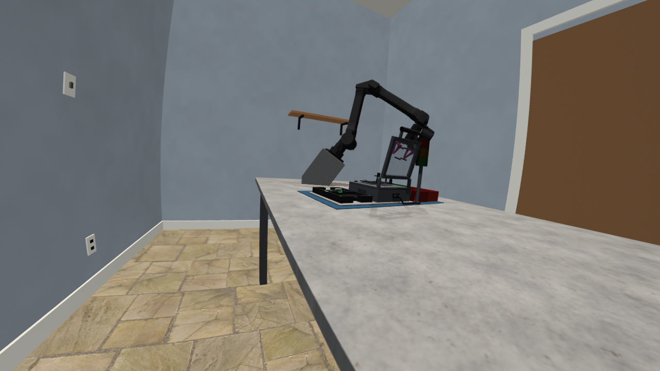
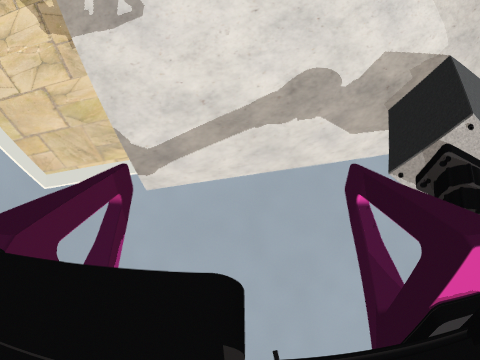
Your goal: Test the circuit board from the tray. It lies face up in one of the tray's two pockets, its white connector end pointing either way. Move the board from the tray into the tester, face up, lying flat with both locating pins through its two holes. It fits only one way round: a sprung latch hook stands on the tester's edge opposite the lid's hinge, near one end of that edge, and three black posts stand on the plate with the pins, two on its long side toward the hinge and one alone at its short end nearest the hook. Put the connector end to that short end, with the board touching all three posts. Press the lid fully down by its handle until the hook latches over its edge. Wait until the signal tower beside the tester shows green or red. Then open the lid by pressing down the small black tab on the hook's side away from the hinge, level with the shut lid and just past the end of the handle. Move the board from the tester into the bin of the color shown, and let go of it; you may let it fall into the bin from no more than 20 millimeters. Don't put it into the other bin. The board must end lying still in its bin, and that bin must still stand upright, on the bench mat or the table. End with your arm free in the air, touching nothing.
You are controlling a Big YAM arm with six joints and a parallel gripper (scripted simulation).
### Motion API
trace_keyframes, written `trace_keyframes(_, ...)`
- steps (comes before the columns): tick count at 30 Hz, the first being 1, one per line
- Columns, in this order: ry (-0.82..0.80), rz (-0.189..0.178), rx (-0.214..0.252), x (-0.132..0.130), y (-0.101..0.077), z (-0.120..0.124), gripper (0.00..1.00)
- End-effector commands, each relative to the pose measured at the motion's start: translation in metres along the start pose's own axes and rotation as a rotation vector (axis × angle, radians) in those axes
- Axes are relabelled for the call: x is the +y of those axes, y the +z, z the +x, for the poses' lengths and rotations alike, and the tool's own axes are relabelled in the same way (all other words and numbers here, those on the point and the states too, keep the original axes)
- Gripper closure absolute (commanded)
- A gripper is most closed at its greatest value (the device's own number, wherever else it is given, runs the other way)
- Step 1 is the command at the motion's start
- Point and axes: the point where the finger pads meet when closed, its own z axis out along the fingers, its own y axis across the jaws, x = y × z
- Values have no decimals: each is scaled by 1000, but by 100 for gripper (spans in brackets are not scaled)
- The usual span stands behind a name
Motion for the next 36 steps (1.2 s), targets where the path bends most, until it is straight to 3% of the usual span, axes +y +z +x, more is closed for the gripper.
trace_keyframes(1, -3, -5, -6, 1, -3, 0, 0)
trace_keyframes(17, -3, -5, -6, 1, -3, 0, 0)
trace_keyframes(19, -7, -19, -26, 5, -12, -1, 0)
trace_keyframes(25, 34, -26, -21, -16, -12, 0, 0)
trace_keyframes(32, 179, -78, -49, -69, -22, -14, 0)
trace_keyframes(34, 179, -78, -49, -69, -22, -14, 0)
trace_keyframes(35, 192, -102, -85, -71, -37, -22, 0)
trace_keyframes(36, 238, -99, -60, -90, -25, -19, 0)
